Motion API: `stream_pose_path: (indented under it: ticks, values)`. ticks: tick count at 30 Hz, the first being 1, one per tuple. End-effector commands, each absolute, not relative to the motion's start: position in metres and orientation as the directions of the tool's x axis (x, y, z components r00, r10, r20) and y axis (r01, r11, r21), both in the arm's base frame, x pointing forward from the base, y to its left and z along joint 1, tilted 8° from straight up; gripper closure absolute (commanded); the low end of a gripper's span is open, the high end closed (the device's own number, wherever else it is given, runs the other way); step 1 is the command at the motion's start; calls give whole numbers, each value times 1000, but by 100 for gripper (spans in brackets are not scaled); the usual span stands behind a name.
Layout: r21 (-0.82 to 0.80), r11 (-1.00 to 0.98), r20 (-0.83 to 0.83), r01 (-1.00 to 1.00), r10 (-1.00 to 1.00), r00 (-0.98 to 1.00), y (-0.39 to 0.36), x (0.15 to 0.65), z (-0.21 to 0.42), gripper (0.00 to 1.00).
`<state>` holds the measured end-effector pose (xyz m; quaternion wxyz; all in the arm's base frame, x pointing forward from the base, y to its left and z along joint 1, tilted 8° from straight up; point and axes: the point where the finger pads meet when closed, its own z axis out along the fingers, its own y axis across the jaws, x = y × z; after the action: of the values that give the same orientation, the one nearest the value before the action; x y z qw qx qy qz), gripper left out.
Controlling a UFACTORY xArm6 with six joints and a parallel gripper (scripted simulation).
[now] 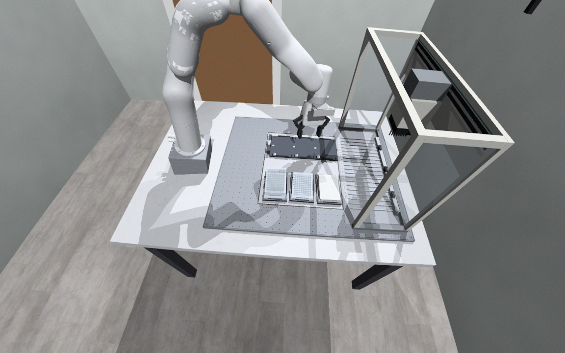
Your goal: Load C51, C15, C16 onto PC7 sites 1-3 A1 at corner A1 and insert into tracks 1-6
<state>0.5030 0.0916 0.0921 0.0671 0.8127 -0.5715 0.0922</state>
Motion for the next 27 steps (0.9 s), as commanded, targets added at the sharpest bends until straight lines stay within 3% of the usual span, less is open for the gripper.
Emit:
stream_pose_path:
  ticks: [1, 27]
  values:
    - [-9, -300, 196, -954, -936, 292, 77, 515, 97, 0]
    - [-80, -127, 65, -989, -990, 122, -20, 562, 115, 0]
